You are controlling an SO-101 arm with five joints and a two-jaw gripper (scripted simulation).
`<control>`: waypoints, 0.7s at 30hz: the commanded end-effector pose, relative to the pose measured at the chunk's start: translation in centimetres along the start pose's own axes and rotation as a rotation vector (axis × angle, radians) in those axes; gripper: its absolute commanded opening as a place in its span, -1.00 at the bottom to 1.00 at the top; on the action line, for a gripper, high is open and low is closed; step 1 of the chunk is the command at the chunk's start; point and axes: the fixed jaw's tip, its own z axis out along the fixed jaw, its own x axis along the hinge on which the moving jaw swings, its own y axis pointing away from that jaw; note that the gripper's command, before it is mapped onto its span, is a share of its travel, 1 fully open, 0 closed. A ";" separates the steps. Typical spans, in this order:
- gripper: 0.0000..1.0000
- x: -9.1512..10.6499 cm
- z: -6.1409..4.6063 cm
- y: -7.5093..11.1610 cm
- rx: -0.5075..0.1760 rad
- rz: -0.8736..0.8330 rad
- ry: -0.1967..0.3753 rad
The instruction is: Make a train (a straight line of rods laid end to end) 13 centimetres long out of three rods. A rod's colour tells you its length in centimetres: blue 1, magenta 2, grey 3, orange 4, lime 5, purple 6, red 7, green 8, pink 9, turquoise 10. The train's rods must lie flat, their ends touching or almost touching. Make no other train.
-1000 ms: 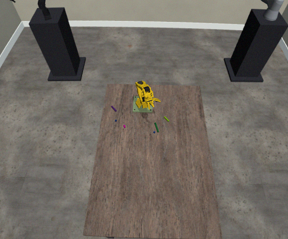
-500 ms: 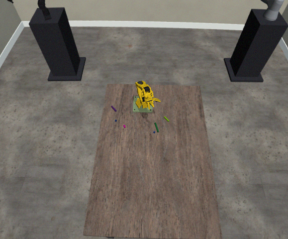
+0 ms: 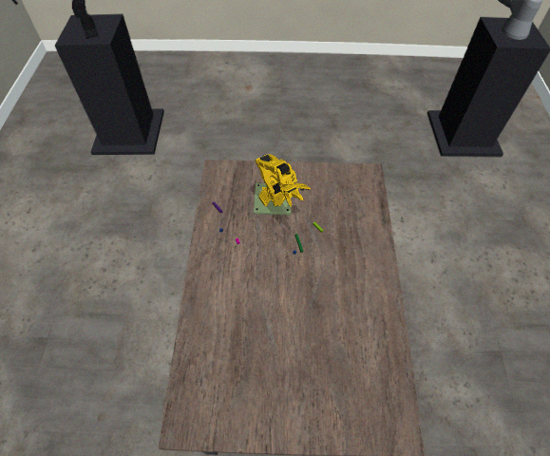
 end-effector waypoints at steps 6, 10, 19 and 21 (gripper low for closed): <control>1.00 -2.7 0.1 0.5 -0.016 -0.193 -0.082; 1.00 -3.6 0.0 0.7 -0.018 -0.264 -0.111; 1.00 -3.9 0.0 0.8 -0.018 -0.291 -0.122; 1.00 -3.9 0.0 0.8 -0.018 -0.291 -0.122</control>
